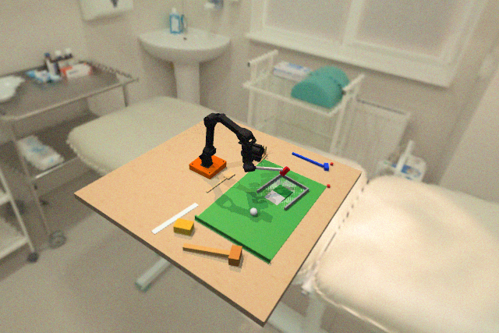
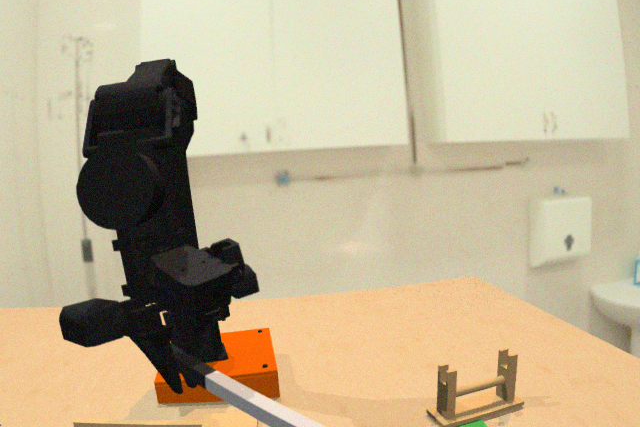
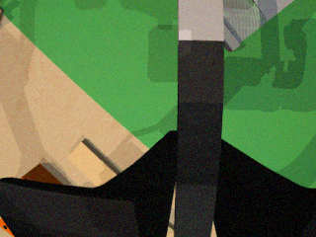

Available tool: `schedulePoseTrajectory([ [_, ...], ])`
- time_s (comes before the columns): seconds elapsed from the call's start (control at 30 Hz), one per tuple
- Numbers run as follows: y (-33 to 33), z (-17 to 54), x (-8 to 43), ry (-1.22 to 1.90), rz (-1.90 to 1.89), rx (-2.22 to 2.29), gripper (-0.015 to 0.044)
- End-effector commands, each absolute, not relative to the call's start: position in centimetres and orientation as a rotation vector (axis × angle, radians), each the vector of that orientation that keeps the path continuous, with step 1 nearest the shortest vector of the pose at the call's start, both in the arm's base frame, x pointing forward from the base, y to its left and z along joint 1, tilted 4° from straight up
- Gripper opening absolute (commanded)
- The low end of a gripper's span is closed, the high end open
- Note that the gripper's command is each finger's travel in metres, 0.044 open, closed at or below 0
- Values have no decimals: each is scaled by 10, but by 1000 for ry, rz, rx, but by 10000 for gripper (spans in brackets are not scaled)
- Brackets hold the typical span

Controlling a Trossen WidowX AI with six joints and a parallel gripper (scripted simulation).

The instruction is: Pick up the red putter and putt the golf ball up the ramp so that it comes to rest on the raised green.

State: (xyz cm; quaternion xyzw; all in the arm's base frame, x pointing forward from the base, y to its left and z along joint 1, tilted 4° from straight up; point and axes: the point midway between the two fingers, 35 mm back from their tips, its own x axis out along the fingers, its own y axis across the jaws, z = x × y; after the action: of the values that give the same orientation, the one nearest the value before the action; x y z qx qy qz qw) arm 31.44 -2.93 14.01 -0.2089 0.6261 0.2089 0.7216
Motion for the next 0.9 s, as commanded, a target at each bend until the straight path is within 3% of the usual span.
schedulePoseTrajectory([
  [0.0, -53, 144, 313, 1405, 373, -393, 0],
  [0.87, -194, 159, 255, 1501, -161, 60, 0],
])
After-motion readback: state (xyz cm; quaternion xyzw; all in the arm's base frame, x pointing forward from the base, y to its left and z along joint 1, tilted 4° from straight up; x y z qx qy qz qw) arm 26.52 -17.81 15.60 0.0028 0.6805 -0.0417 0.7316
